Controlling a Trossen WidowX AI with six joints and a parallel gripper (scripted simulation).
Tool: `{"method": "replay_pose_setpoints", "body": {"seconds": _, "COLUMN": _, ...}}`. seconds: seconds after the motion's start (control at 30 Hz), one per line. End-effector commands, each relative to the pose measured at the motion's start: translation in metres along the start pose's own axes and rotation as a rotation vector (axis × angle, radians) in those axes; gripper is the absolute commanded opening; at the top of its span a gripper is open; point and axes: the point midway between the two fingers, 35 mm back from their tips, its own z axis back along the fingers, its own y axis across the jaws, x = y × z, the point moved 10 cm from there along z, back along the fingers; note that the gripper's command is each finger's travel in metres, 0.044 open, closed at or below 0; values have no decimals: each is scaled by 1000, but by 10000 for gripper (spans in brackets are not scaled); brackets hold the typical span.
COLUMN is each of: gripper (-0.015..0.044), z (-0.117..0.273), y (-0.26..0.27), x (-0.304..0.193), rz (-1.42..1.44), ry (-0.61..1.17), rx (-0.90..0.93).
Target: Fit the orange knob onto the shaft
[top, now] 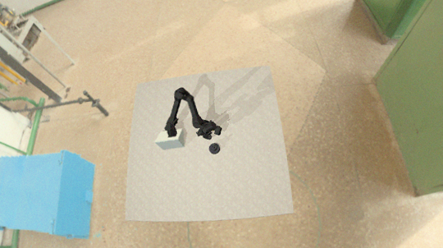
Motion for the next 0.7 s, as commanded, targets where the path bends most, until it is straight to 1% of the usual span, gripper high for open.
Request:
{"method": "replay_pose_setpoints", "body": {"seconds": 0.0, "gripper": 440, "z": 27, "y": -14, "x": -38, "rz": 40, "ry": 48, "rx": 1}}
{"method": "replay_pose_setpoints", "body": {"seconds": 0.43, "gripper": 440, "z": 26, "y": -13, "x": -39, "rz": 39, "ry": 36, "rx": 5}}
{"method": "replay_pose_setpoints", "body": {"seconds": 0.5, "gripper": 440, "z": 24, "y": -8, "x": -49, "rz": 31, "ry": -60, "rx": 31}}
{"method": "replay_pose_setpoints", "body": {"seconds": 0.67, "gripper": 440, "z": 18, "y": -4, "x": -91, "rz": 23, "ry": -459, "rx": 60}}
